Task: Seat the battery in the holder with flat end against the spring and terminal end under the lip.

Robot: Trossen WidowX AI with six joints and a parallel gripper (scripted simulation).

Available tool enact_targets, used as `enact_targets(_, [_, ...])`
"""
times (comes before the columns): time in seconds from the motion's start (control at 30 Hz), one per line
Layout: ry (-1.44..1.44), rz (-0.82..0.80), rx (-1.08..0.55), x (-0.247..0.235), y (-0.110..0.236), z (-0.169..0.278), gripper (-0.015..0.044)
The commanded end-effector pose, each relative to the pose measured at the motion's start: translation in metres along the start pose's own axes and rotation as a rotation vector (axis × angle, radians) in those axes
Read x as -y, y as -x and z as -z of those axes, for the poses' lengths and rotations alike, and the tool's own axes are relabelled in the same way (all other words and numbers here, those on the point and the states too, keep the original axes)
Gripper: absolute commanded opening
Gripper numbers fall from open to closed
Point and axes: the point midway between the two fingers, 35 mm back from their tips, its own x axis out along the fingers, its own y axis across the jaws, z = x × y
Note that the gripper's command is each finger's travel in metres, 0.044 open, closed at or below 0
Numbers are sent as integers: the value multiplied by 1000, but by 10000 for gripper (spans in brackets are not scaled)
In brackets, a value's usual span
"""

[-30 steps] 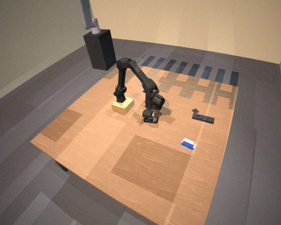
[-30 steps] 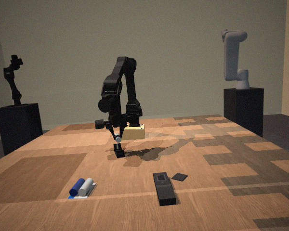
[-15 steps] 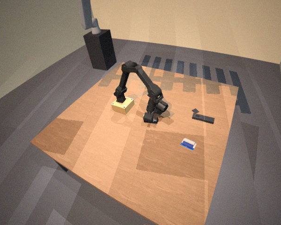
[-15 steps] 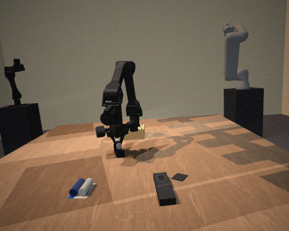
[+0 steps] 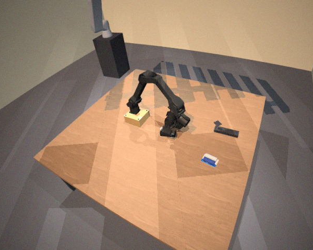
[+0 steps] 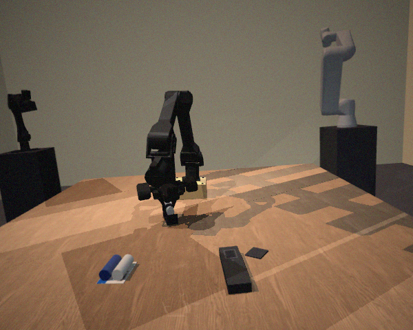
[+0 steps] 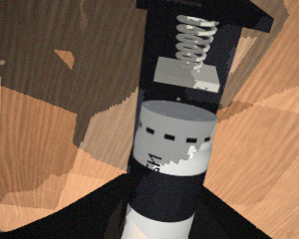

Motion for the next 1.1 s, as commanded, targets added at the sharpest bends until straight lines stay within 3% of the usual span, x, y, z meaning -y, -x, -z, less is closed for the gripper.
enact_targets(0.0, [-5,5,-30,1,0,-2,85])
enact_targets(0.57, [-6,-3,-149,1,-5,-9,85])
enact_targets(1.07, [-8,-14,-154,1,-5,-16,85])
